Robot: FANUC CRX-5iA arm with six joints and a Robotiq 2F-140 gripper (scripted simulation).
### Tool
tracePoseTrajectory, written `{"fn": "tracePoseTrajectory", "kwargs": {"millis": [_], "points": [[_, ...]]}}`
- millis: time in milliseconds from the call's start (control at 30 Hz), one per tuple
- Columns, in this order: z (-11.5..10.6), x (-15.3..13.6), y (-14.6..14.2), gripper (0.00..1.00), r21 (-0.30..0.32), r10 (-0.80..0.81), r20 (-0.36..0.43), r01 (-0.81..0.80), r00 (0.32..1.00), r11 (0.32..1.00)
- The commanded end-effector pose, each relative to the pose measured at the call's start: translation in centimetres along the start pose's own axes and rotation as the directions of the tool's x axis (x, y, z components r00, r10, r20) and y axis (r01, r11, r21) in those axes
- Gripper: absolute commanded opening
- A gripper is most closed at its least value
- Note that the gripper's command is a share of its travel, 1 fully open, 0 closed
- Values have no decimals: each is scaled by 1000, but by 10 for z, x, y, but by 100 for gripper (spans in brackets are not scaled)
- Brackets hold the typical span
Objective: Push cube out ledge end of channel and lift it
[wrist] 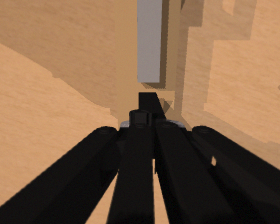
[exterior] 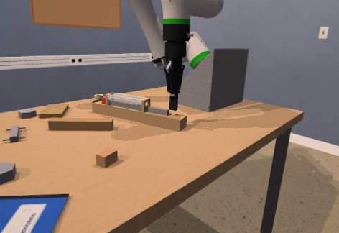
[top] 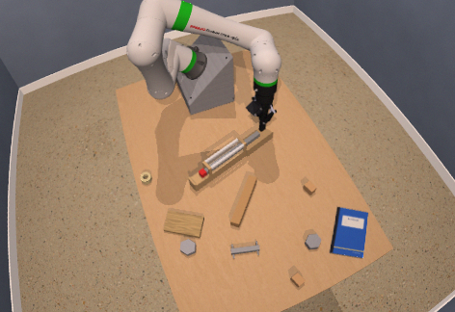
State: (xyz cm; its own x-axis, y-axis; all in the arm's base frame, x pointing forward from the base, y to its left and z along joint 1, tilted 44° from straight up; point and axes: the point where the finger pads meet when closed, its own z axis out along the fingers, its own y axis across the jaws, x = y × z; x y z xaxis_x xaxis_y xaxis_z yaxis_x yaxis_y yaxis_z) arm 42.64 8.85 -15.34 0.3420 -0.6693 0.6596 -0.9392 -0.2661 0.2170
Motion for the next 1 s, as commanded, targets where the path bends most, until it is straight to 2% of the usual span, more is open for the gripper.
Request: {"fn": "tracePoseTrajectory", "kwargs": {"millis": [0, 300, 967], "points": [[4, 0, -1, 10, 2, 0, 0, 0, 1000, 1000], [20, 0, -1, 10, 2, 0, 0, 0, 1000, 1000], [20, 15, -1, 10, 2, 0, 0, 0, 1000, 1000]]}}
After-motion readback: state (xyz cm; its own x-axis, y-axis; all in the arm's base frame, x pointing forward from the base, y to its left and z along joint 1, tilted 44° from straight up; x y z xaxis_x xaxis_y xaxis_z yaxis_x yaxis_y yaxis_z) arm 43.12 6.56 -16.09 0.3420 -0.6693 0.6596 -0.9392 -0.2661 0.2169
